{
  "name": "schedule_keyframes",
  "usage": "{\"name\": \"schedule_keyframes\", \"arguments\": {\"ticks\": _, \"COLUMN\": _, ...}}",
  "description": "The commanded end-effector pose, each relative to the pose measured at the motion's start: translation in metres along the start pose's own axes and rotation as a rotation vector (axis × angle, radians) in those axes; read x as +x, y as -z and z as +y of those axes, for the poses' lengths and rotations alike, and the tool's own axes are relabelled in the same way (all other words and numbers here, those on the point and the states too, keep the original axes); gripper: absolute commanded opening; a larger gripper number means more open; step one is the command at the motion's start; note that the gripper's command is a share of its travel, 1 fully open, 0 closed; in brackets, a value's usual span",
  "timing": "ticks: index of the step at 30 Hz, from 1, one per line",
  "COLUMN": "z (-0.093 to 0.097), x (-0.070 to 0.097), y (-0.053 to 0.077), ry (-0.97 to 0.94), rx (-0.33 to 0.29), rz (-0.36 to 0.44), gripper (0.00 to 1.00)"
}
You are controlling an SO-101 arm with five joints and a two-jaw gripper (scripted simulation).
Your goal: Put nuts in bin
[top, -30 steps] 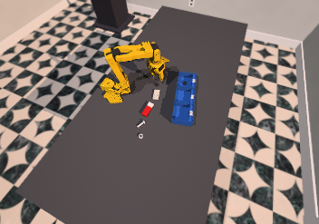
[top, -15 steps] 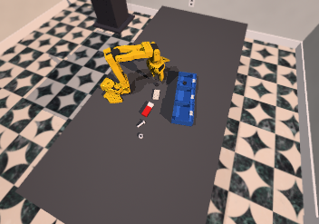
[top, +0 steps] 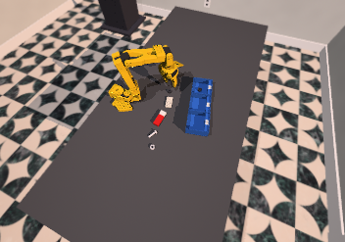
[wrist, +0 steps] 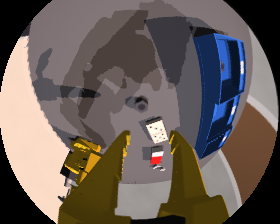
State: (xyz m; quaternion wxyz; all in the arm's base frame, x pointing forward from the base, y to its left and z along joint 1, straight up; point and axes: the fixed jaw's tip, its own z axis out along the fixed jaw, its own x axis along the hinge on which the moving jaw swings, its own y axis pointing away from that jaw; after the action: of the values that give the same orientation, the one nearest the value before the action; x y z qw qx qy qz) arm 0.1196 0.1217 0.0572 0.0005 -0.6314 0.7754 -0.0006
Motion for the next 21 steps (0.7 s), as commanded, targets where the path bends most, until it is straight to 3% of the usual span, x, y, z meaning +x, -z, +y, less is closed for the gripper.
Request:
{"name": "schedule_keyframes", "arguments": {"ticks": 1, "z": 0.0, "x": -0.003, "y": 0.006, "ry": 0.016, "rx": 0.025, "rz": -0.038, "gripper": 0.23}}
{"name": "schedule_keyframes", "arguments": {"ticks": 21, "z": -0.002, "x": -0.005, "y": -0.004, "ry": 0.016, "rx": 0.025, "rz": -0.038, "gripper": 0.23}}
